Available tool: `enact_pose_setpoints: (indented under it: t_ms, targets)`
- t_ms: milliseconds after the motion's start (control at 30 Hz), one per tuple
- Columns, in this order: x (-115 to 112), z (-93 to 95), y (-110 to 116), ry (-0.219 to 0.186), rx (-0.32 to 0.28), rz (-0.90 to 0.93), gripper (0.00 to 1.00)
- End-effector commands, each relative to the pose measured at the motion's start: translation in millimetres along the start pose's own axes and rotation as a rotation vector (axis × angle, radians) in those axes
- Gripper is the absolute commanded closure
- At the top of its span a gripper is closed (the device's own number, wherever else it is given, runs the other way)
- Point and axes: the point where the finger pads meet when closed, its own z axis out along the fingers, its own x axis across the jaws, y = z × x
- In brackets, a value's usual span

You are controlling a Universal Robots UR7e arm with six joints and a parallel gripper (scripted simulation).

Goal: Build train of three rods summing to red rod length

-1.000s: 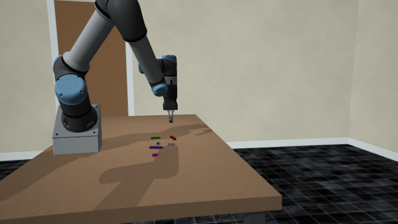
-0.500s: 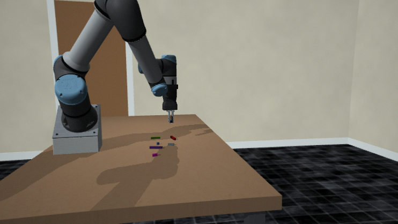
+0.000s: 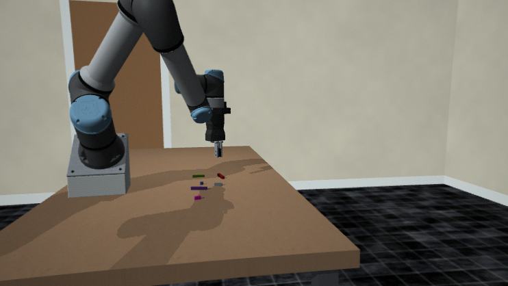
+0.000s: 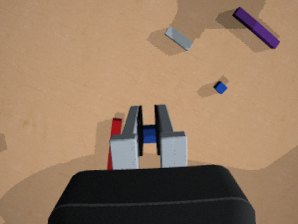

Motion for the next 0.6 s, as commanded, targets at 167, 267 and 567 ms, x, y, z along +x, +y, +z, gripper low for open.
enact_pose_setpoints:
  t_ms: [167,267,567]
  targets:
    - [2.3,-0.7,-4.2,-0.008,-0.002,-0.273,0.76]
    - [3.5,-0.8,-5.1,-0.008,-0.002,-0.375,0.76]
    - [6.7,-0.9,-6.3,-0.009,-0.001,-0.624,0.76]
